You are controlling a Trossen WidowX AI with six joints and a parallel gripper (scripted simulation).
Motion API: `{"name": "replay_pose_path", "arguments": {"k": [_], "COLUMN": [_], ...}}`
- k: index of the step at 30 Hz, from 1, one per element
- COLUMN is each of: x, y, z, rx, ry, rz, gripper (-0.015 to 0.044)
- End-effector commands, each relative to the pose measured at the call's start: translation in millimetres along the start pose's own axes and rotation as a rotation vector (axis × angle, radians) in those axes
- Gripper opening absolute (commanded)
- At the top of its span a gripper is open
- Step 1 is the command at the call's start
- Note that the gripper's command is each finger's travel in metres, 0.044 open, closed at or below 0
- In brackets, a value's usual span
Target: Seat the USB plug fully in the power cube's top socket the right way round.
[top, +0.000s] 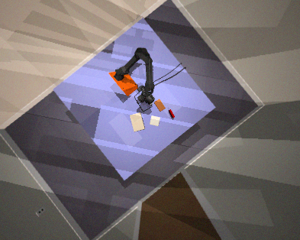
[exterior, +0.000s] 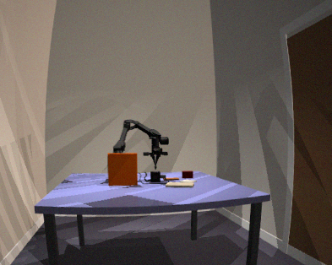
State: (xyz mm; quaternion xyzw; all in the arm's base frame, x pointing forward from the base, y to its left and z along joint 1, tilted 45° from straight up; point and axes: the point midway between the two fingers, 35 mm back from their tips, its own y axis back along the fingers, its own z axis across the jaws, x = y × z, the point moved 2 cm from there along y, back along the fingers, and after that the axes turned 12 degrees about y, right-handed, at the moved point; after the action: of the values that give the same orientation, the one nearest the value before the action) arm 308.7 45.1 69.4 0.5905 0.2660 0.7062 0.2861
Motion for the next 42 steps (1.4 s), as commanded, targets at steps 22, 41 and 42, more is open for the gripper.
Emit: {"name": "replay_pose_path", "arguments": {"k": [22,41,42], "x": [-0.4,-1.1,-1.1], "y": [-1.1,-3.4,-3.5], "z": [-0.1,-0.9,-0.9], "rx": [-0.001,-0.001,-0.001], "ry": [-0.061,-0.074,-0.075], "rz": [0.000,0.000,0.000], "gripper": [0.0000,0.0000,0.0000]}}
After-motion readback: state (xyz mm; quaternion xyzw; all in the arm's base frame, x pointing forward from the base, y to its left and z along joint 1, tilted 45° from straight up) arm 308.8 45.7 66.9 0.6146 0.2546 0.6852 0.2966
